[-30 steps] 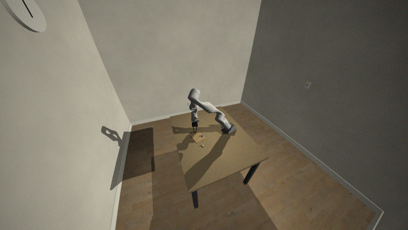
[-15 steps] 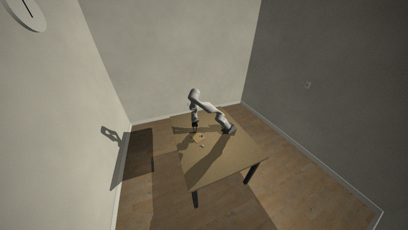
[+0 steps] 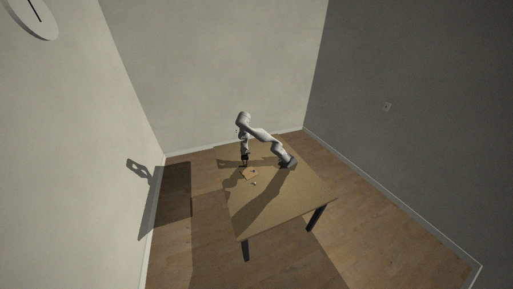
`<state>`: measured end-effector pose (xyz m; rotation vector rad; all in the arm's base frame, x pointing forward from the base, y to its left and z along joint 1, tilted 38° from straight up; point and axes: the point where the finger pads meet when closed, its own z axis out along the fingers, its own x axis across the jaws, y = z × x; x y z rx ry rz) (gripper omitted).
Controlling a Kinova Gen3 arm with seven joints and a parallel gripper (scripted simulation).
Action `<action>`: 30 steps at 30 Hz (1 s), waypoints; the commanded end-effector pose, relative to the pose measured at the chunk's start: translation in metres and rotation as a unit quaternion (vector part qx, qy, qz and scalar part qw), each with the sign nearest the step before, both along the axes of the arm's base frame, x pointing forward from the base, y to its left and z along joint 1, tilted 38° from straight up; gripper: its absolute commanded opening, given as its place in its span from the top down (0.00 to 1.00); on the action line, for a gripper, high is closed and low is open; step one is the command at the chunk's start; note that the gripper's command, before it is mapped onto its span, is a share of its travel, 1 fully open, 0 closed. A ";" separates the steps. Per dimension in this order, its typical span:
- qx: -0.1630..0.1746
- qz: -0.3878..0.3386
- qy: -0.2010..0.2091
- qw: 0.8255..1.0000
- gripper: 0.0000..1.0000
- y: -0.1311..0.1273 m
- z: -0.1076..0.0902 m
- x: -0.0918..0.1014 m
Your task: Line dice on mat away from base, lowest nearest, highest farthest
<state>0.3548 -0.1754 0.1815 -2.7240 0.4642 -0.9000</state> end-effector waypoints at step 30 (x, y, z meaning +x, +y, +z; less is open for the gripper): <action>0.003 0.001 0.002 1.000 0.36 0.003 -0.009 0.005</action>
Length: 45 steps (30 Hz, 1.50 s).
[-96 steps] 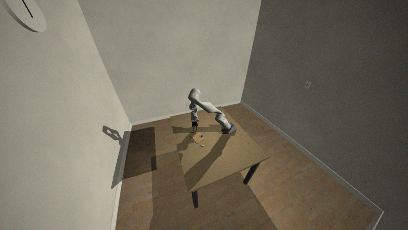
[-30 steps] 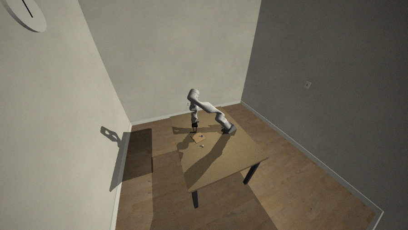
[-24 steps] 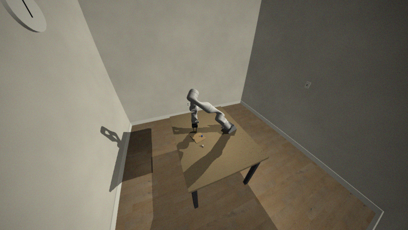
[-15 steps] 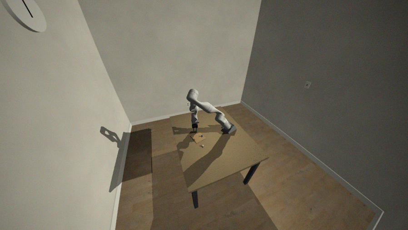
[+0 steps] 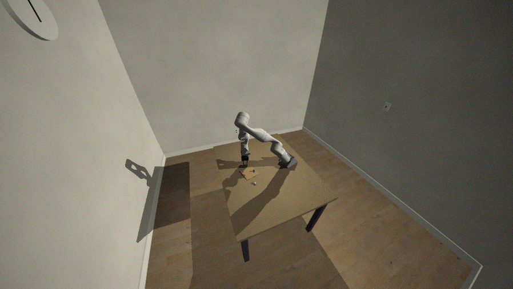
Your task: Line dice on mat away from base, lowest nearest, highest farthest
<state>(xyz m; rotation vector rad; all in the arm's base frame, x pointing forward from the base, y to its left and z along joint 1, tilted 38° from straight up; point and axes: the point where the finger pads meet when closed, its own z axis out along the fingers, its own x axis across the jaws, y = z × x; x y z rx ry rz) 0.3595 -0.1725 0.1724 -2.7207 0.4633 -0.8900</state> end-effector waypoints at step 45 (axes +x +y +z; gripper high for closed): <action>0.000 0.000 0.000 1.000 0.66 0.000 0.000 0.000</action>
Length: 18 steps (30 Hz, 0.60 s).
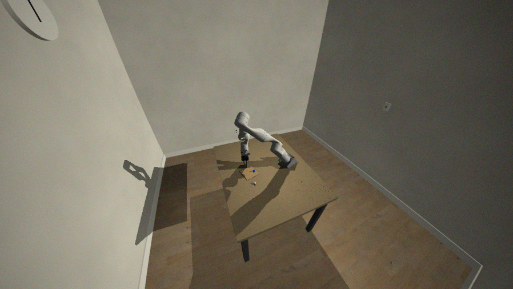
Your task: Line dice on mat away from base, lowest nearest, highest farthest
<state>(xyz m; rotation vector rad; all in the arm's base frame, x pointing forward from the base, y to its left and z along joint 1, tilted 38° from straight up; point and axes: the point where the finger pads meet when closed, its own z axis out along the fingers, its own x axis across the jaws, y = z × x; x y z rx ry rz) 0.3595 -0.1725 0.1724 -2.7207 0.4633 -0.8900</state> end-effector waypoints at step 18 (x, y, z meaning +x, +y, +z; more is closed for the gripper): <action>0.000 0.000 0.000 1.000 0.66 -0.001 0.006 -0.004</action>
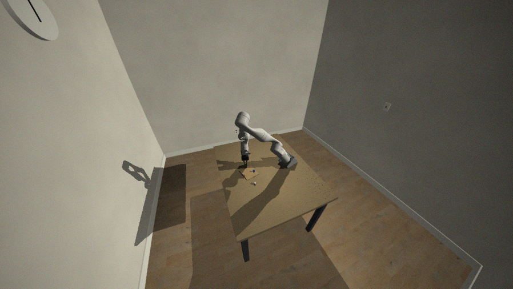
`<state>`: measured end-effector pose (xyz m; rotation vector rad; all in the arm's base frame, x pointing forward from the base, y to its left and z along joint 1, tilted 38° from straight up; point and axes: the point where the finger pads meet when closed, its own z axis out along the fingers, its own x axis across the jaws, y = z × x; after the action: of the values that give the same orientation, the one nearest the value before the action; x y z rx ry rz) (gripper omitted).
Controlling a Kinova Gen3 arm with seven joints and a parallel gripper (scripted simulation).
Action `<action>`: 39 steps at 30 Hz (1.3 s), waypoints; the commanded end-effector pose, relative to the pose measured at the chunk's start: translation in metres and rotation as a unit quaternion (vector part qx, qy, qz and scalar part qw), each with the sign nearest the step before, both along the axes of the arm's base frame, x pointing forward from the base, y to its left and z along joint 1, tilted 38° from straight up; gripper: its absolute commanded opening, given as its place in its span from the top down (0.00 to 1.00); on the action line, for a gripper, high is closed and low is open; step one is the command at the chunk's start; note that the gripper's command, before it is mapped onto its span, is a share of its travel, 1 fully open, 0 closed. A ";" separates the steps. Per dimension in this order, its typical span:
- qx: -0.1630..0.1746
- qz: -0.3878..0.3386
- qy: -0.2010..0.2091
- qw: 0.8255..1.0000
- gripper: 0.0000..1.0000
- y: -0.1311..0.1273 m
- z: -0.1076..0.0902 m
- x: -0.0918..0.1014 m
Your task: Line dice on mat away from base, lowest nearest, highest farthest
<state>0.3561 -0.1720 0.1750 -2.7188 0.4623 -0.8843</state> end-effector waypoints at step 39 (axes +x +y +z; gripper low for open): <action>-0.002 -0.001 -0.002 1.000 0.66 -0.014 0.076 -0.057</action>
<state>0.2988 -0.1851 0.2508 -2.7204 0.4634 -0.8896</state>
